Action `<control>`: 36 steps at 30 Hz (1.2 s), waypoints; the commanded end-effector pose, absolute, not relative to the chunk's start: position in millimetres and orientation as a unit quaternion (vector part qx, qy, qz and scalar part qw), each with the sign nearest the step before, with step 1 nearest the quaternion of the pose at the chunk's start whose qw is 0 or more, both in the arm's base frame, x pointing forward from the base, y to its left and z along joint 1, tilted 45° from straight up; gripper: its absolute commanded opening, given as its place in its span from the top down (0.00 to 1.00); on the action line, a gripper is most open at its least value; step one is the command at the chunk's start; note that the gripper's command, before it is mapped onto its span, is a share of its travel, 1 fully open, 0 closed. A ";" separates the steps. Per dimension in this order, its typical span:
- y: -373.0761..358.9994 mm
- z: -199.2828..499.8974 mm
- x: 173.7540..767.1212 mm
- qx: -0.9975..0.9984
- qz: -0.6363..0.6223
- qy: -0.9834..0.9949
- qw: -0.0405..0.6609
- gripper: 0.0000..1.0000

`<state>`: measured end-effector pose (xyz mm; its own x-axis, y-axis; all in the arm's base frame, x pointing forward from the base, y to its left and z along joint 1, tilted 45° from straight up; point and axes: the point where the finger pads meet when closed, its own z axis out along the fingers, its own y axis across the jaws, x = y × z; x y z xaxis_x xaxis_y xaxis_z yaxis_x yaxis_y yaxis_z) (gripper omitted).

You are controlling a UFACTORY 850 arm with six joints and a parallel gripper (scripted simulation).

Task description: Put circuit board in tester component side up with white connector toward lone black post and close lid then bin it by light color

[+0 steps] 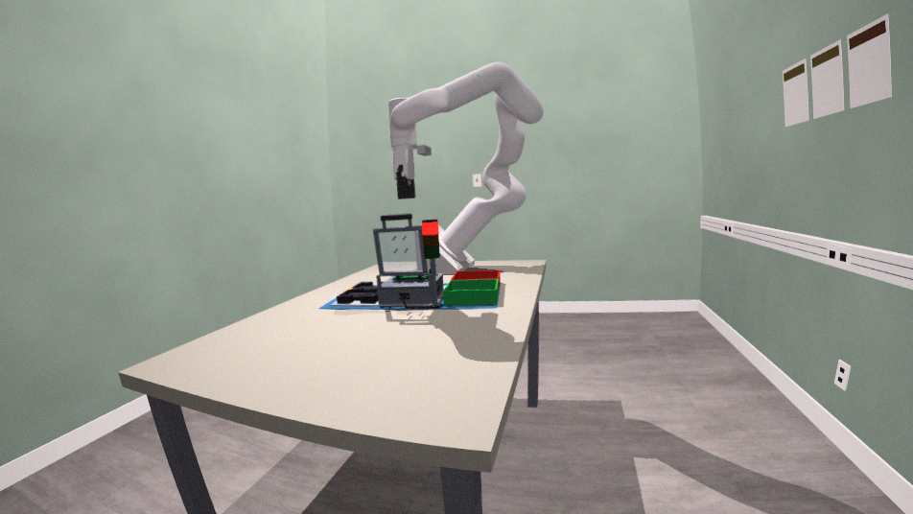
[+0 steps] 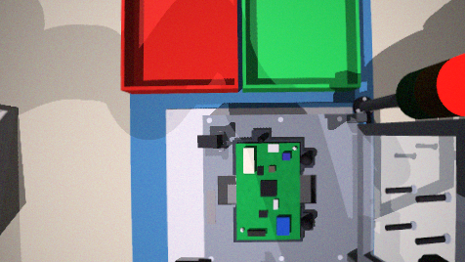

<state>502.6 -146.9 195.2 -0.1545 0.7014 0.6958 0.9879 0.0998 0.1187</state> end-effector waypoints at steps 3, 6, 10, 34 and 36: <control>-144.3 192.5 503.0 -0.603 -0.294 -0.701 0.243 0.00; -138.9 187.0 503.1 -0.603 -0.294 -0.701 0.243 0.00; -127.1 175.2 503.3 -0.603 -0.294 -0.701 0.243 0.00; -35.9 83.5 505.3 -0.603 -0.294 -0.701 0.243 0.00; -29.2 76.8 505.5 -0.603 -0.294 -0.701 0.243 0.00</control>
<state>503.4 -36.7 84.4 -0.1533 0.7019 0.6955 0.9881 0.1006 0.1162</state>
